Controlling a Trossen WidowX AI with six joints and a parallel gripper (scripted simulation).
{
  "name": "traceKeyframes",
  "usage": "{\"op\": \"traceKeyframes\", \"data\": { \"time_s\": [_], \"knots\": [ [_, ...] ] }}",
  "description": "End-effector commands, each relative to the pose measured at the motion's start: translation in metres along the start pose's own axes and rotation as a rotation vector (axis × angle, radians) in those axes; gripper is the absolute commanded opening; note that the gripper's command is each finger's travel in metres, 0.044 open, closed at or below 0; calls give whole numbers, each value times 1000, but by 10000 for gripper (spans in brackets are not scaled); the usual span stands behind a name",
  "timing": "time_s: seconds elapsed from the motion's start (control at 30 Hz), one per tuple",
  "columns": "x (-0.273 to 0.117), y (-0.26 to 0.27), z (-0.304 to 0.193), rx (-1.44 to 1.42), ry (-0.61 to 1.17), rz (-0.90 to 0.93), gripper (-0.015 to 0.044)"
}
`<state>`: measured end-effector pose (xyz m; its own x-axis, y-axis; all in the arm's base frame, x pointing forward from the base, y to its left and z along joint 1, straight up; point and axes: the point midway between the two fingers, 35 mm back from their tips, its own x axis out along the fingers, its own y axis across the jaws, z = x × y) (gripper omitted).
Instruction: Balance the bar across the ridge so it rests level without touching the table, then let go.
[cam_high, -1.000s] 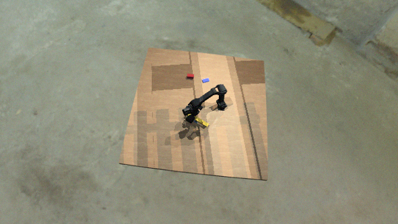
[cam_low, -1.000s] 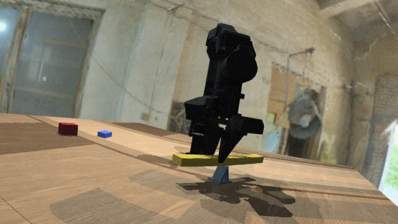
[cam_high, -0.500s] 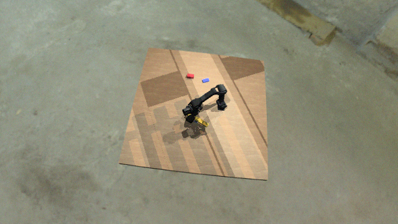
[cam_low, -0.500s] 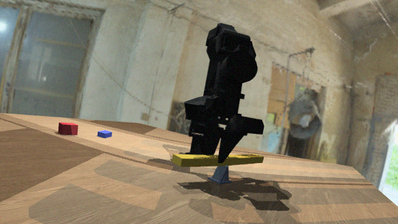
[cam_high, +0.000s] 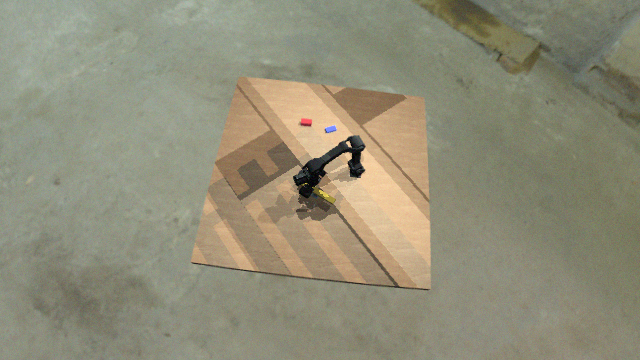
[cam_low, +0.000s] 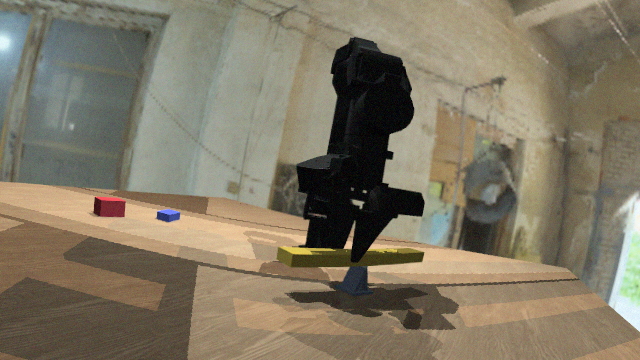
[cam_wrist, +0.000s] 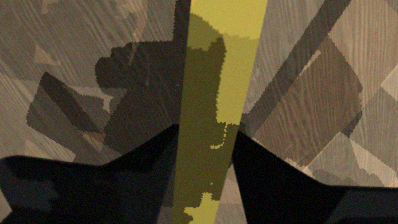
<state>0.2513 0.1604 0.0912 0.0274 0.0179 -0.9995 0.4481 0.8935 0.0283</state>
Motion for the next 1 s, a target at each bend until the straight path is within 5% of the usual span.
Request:
{"op": "traceKeyframes", "data": {
  "time_s": [0.0,0.97],
  "knots": [
    [0,0,0,0,0,0,169],
    [0,0,0,0,0,0,185]
  ]
}}
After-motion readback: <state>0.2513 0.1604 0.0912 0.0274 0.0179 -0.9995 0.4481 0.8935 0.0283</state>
